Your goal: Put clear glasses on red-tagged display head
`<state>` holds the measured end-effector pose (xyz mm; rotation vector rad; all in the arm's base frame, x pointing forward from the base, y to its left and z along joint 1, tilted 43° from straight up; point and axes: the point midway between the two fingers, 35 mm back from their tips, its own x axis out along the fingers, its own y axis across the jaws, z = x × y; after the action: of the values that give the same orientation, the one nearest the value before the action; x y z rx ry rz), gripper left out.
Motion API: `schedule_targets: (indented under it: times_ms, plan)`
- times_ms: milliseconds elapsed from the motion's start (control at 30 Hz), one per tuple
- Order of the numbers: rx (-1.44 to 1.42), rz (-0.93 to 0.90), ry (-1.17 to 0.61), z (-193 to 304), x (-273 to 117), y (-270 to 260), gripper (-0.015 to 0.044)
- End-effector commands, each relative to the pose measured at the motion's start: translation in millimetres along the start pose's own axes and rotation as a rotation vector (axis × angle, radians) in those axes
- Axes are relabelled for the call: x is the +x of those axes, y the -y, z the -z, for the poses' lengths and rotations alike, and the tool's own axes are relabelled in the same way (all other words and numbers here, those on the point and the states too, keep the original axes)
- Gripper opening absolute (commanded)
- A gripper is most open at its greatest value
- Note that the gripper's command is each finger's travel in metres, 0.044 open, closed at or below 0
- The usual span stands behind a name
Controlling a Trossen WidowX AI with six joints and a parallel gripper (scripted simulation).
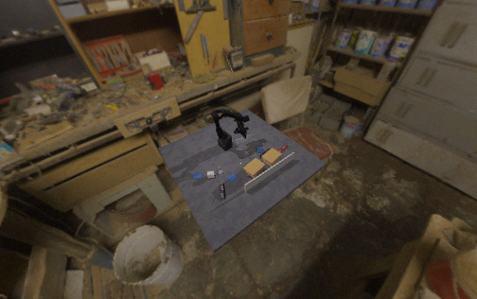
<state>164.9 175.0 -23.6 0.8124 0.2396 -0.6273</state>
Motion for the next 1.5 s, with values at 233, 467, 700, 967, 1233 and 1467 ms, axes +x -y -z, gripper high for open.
schedule_targets:
  times_ms: [233, 467, 700, 967, 1233, 1467]
  plan:
    - [-0.003, 0.002, -0.001, 0.2, -0.3, -0.3, 0.0000]
    - [-0.041, 0.086, 0.021, -8.7, 10.3, -4.6, 0.0000]
    - [-0.098, 0.221, 0.039, -24.6, 26.8, -10.2, 0.0000]
    - [-0.154, 0.372, 0.034, -44.8, 44.4, -14.9, 0.0000]
    - [-0.199, 0.514, 0.004, -67.0, 60.3, -17.6, 0.0000]
    - [-0.229, 0.629, -0.041, -88.0, 72.7, -18.4, 0.0000]
